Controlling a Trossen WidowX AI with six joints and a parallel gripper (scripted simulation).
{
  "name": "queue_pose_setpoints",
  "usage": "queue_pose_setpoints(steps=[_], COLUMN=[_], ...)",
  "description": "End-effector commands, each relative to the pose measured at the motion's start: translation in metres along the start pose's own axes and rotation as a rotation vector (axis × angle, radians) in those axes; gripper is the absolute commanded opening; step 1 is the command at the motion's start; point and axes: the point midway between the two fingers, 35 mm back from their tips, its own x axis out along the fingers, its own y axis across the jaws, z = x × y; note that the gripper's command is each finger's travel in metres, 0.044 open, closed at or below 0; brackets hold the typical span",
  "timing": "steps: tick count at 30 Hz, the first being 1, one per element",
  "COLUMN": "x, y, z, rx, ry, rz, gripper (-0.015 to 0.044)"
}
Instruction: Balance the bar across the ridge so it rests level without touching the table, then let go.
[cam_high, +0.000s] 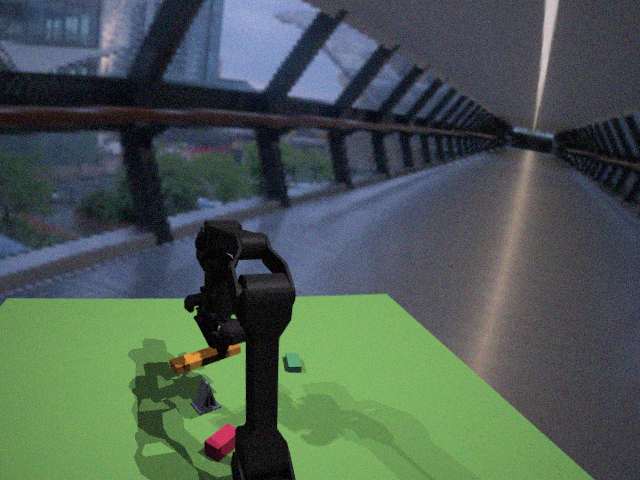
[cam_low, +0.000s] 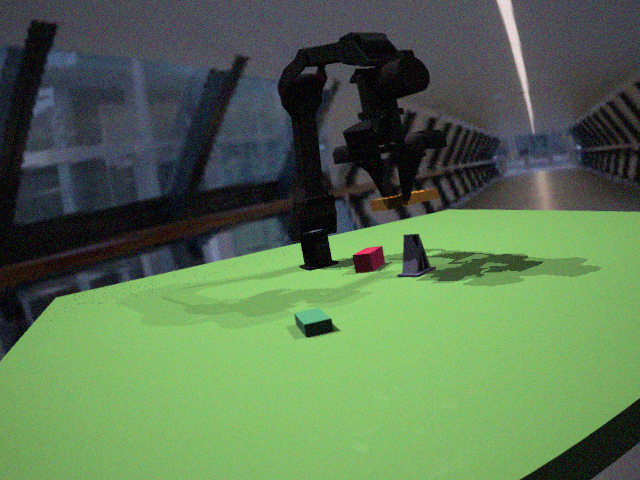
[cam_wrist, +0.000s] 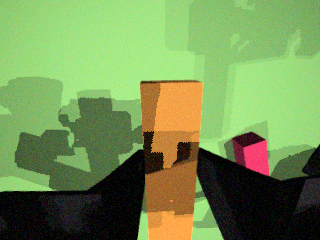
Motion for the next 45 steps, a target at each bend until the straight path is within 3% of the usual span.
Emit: queue_pose_setpoints(steps=[1, 27, 45], x=[0.002, 0.042, 0.043], y=[0.000, -0.006, -0.007], z=[-0.004, -0.004, -0.004], rx=[0.038, 0.042, 0.042], ry=[0.005, 0.005, 0.005], rz=[0.002, 0.002, 0.002], gripper=[0.0000, 0.0000, 0.0000])
